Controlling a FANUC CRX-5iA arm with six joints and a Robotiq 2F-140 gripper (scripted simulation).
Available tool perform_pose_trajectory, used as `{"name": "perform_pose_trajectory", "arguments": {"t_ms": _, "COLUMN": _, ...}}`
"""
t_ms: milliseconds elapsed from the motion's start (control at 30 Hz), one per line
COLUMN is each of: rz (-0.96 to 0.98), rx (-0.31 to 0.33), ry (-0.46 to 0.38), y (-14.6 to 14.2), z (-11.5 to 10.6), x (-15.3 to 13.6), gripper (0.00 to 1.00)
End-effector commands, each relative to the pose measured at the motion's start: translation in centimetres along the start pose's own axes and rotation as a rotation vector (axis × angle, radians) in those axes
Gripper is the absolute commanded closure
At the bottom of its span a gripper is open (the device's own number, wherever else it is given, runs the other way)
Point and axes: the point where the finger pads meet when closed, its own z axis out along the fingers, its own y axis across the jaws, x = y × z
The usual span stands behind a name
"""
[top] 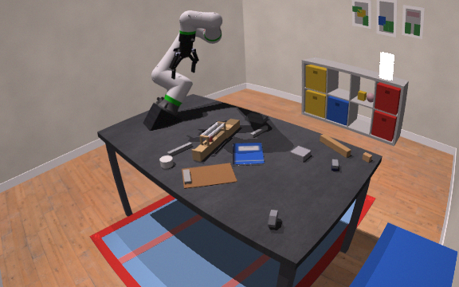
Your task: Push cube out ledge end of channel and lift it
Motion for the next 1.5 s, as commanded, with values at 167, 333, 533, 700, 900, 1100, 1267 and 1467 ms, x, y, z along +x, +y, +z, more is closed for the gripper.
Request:
{"name": "perform_pose_trajectory", "arguments": {"t_ms": 167, "rz": 0.0, "rx": 0.001, "ry": 0.0, "y": 0.0, "z": 0.0, "x": 0.0, "gripper": 0.0}}
{"name": "perform_pose_trajectory", "arguments": {"t_ms": 333, "rz": 0.0, "rx": 0.001, "ry": 0.0, "y": 0.0, "z": 0.0, "x": 0.0, "gripper": 0.0}}
{"name": "perform_pose_trajectory", "arguments": {"t_ms": 533, "rz": 0.0, "rx": 0.001, "ry": 0.0, "y": 0.0, "z": 0.0, "x": 0.0, "gripper": 0.0}}
{"name": "perform_pose_trajectory", "arguments": {"t_ms": 700, "rz": 0.071, "rx": 0.0, "ry": -0.013, "y": -1.1, "z": 0.3, "x": -1.3, "gripper": 0.9}}
{"name": "perform_pose_trajectory", "arguments": {"t_ms": 900, "rz": 0.32, "rx": -0.01, "ry": -0.056, "y": -4.8, "z": 1.6, "x": -5.7, "gripper": 0.9}}
{"name": "perform_pose_trajectory", "arguments": {"t_ms": 1100, "rz": 0.508, "rx": -0.024, "ry": -0.087, "y": -7.6, "z": 2.7, "x": -8.8, "gripper": 0.9}}
{"name": "perform_pose_trajectory", "arguments": {"t_ms": 1267, "rz": 0.722, "rx": -0.046, "ry": -0.12, "y": -10.6, "z": 4.3, "x": -12.3, "gripper": 0.9}}
{"name": "perform_pose_trajectory", "arguments": {"t_ms": 1467, "rz": 0.944, "rx": -0.075, "ry": -0.151, "y": -13.7, "z": 6.1, "x": -15.8, "gripper": 0.9}}
